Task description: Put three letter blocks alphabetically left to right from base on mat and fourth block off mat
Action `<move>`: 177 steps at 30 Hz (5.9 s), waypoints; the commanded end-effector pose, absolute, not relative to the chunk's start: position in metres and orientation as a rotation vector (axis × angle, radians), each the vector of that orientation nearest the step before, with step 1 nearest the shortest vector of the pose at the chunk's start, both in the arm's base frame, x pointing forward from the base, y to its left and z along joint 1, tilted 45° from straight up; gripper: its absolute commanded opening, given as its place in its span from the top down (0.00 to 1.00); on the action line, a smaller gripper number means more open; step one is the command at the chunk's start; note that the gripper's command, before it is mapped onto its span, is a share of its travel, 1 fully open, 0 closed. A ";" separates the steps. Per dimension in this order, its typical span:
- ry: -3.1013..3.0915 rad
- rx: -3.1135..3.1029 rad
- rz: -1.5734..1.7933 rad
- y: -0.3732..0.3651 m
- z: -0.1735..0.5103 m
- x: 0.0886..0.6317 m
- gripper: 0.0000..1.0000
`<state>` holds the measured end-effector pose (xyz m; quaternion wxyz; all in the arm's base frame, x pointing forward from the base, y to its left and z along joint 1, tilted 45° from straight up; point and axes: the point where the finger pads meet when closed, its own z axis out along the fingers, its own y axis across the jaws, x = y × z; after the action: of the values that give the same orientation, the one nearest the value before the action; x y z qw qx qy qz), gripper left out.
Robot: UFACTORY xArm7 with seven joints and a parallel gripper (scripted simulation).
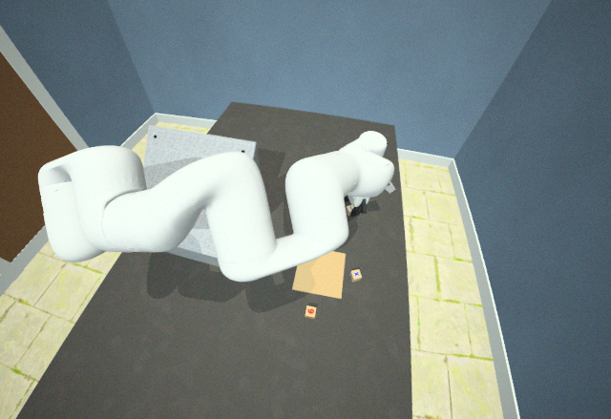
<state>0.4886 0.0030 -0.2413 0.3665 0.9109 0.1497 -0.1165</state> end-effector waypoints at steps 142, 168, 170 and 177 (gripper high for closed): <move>0.393 2.343 -0.297 0.058 -0.186 0.497 0.79; 1.068 2.200 -0.562 -0.010 -0.105 0.468 0.79; 1.118 2.181 -0.581 -0.015 -0.099 0.465 0.79; 1.277 2.113 -0.640 -0.031 -0.081 0.451 0.79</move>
<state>0.4603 -0.0203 -0.0979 0.3084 0.8172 0.4291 -0.2302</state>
